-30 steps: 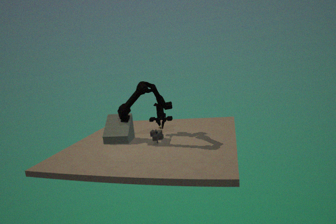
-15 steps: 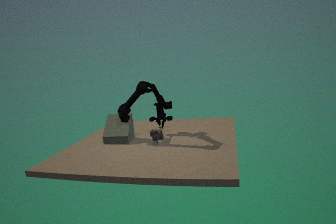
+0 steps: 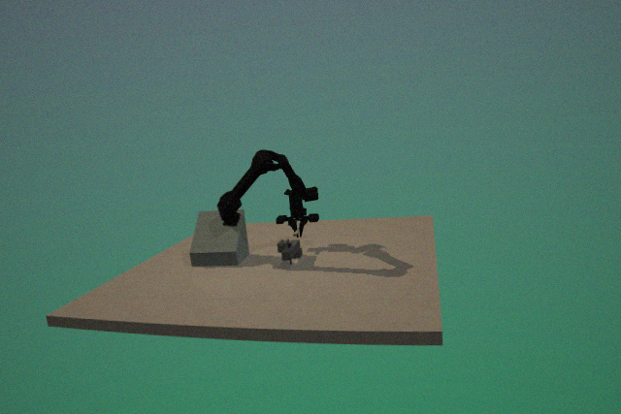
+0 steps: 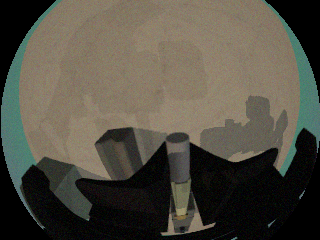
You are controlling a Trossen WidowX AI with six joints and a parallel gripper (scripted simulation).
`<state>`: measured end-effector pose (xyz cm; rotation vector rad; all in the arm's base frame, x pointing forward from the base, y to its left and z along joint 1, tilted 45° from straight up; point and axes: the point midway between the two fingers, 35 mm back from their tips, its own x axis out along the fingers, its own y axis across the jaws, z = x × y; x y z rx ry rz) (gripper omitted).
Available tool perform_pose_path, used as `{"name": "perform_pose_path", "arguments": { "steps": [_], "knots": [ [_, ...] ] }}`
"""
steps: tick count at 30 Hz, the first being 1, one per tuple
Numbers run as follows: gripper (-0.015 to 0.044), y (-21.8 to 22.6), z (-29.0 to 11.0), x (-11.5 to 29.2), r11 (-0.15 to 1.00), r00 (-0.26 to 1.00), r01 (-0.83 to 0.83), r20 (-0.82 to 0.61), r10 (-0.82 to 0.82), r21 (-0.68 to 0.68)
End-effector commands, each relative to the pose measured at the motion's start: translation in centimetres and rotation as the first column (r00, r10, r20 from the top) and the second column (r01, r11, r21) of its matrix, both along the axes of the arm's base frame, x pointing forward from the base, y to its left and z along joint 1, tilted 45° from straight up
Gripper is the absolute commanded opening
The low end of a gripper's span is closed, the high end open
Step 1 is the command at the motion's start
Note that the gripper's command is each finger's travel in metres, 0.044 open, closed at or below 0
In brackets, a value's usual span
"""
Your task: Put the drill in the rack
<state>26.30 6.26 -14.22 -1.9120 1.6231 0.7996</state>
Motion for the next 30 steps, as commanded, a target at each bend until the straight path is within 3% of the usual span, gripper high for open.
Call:
{"name": "perform_pose_path", "arguments": {
  "steps": [1, 30],
  "knots": [
    [0.0000, 0.30, 0.13, 0.07, 1.000, 1.000, -0.001, 0.004, 0.001, 0.005],
    [0.0000, 0.71, 0.37, 0.17, 1.000, 1.000, -0.001, 0.004, 0.001, 0.005]
  ]
}}
